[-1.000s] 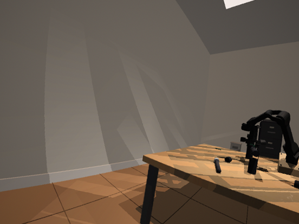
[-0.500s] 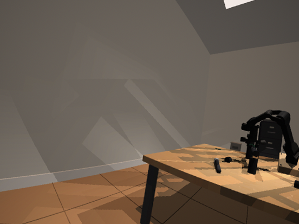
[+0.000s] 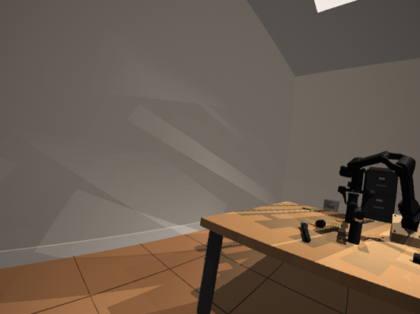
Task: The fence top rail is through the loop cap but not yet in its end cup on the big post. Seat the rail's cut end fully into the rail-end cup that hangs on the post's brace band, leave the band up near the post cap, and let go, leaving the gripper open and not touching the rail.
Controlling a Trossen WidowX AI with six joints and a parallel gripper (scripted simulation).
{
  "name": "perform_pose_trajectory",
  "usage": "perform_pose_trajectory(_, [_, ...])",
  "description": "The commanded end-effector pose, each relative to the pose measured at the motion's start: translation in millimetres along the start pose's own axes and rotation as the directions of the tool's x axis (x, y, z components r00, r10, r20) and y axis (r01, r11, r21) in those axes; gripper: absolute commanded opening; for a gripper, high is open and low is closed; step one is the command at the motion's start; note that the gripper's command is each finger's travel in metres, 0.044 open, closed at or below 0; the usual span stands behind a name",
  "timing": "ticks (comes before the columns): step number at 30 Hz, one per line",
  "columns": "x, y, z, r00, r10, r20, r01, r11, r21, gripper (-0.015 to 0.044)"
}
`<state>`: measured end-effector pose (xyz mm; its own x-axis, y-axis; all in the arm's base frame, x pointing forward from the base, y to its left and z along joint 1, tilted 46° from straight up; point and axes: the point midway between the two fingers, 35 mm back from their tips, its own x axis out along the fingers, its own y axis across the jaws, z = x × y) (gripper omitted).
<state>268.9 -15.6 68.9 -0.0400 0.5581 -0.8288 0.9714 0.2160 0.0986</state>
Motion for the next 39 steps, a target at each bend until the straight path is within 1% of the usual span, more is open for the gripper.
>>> perform_pose_trajectory(1, [-2.5, 0.0, 0.0, 1.000, 0.000, 0.000, 0.000, 1.000, 0.000, 0.0440])
perform_pose_trajectory(8, [-45.1, -3.5, -2.1, 1.000, -0.001, -0.001, 0.001, 1.000, 0.000, 0.0440])
perform_pose_trajectory(39, [-45.1, -3.5, -2.1, 1.000, -0.001, -0.001, 0.001, 1.000, 0.000, 0.0440])
